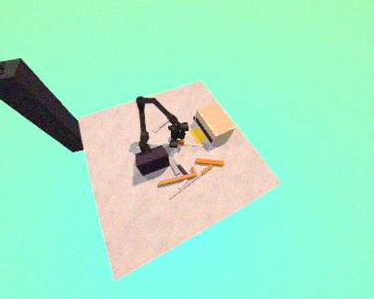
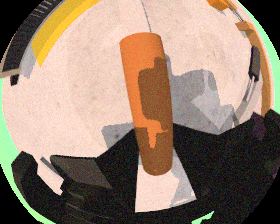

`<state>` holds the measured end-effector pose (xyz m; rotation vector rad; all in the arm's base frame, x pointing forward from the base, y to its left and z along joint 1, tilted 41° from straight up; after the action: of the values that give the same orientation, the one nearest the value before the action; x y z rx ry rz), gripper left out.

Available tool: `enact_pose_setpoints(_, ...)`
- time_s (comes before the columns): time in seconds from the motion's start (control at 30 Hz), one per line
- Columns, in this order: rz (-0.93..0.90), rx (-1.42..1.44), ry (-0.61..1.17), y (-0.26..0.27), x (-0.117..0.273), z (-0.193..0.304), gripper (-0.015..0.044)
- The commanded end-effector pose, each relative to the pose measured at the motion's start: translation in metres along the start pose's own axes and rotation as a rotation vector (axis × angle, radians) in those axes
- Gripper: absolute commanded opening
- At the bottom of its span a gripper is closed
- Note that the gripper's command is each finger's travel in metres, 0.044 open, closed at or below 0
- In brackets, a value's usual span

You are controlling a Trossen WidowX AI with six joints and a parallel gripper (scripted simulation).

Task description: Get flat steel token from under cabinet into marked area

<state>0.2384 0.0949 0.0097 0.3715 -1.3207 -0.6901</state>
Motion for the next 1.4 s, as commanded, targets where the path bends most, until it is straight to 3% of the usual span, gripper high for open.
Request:
enact_pose_setpoints(0.0, -0.005, 0.006, -0.005, 0.006, 0.002, 0.003, 0.0)
enact_pose_setpoints(1.37, -0.007, 0.005, -0.004, 0.048, 0.002, 0.028, 0.0)
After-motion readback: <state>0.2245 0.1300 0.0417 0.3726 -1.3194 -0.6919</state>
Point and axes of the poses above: the point midway between the two fingers, 35 mm back from their tips, its own x axis back along the fingers, its own y axis across the jaws, z = x × y, the point moved 1 cm from there along x, back along the fingers, and after that the axes turned 7 degrees about x, right-handed, at the moved point
